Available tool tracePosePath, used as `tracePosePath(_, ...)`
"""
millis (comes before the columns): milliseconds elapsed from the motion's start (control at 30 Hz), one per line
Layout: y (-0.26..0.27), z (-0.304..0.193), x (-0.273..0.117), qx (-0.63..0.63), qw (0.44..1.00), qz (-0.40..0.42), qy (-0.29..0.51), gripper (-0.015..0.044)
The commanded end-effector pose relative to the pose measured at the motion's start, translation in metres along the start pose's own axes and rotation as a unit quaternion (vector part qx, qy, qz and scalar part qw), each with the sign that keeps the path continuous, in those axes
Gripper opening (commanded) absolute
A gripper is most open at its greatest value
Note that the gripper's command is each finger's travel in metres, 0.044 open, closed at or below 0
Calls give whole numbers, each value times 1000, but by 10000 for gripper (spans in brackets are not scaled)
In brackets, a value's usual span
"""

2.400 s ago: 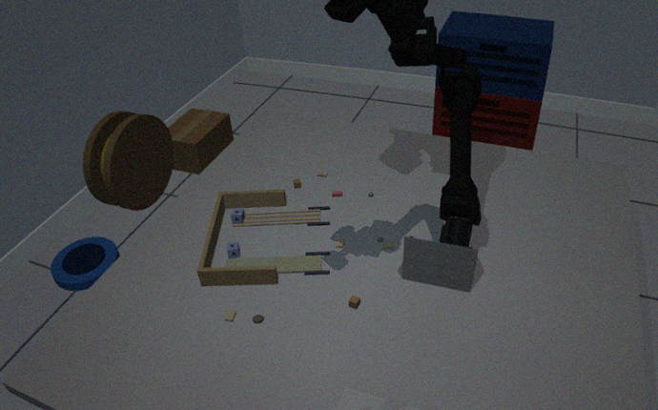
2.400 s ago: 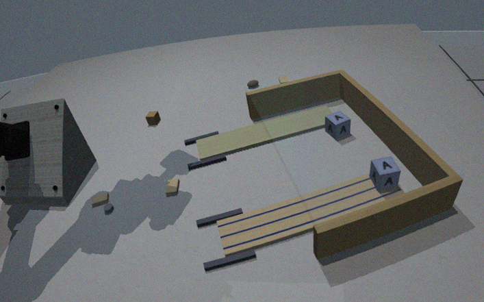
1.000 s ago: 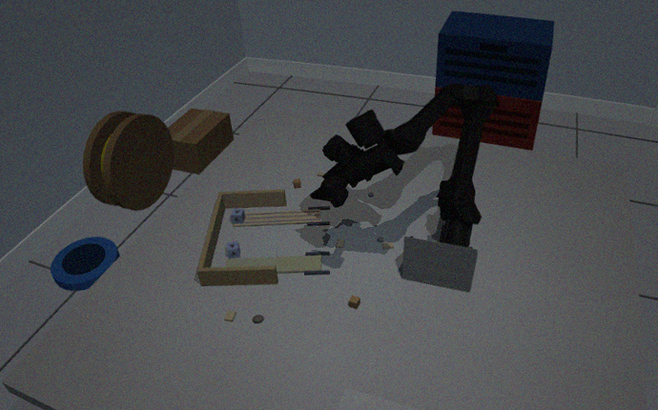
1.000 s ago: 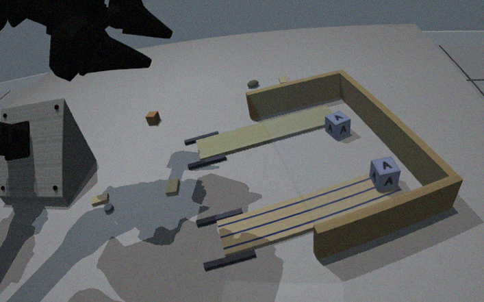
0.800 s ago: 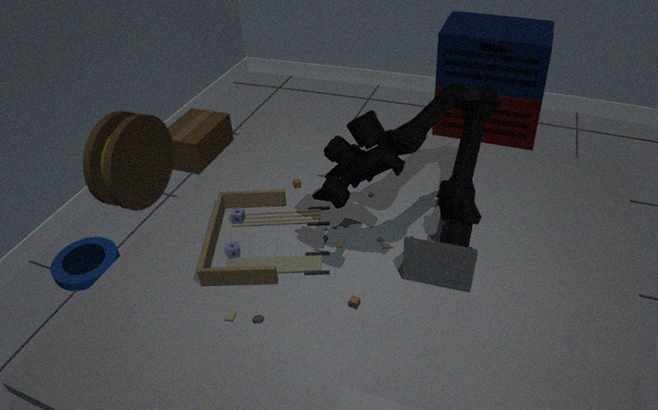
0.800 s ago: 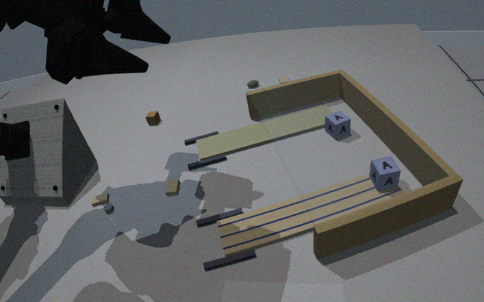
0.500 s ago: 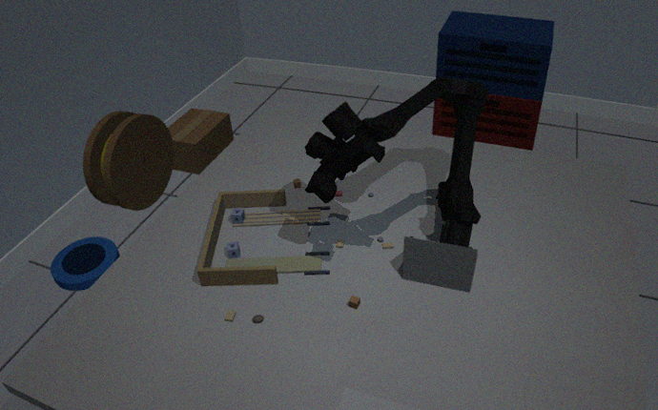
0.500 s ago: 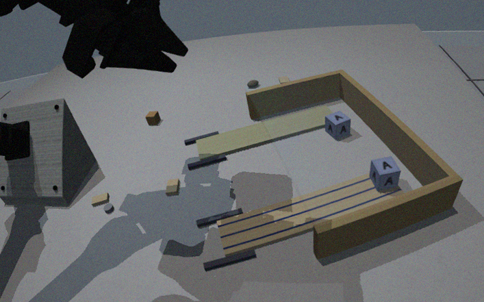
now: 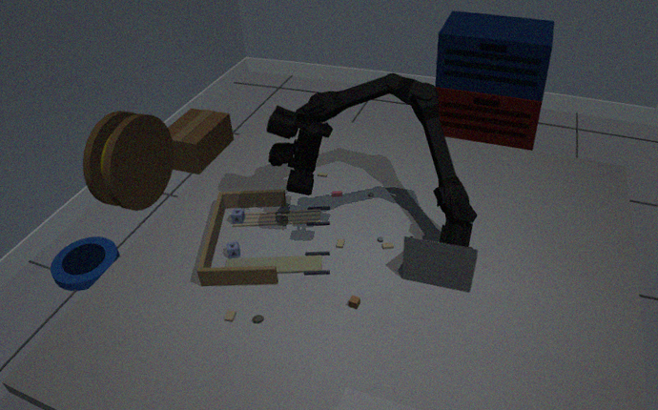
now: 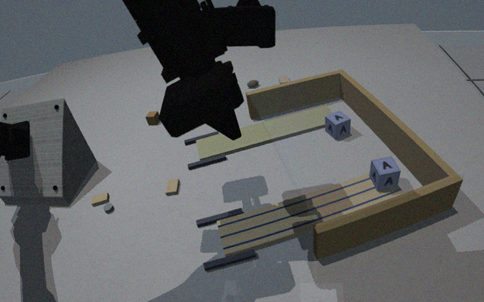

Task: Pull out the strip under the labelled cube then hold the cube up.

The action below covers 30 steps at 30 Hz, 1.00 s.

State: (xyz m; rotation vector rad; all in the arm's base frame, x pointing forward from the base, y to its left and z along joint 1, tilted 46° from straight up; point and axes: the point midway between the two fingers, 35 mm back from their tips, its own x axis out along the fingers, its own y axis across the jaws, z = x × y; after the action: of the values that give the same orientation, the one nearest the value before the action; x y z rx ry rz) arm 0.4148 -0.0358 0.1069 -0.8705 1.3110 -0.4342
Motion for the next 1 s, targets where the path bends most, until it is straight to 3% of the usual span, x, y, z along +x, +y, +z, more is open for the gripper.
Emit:
tracePosePath(0,-22,-9,31,-31,995,32,84,0)
tracePosePath(133,-35,-17,46,-43,990,52,127,0)
tracePosePath(967,-32,-30,71,-43,990,52,127,0)
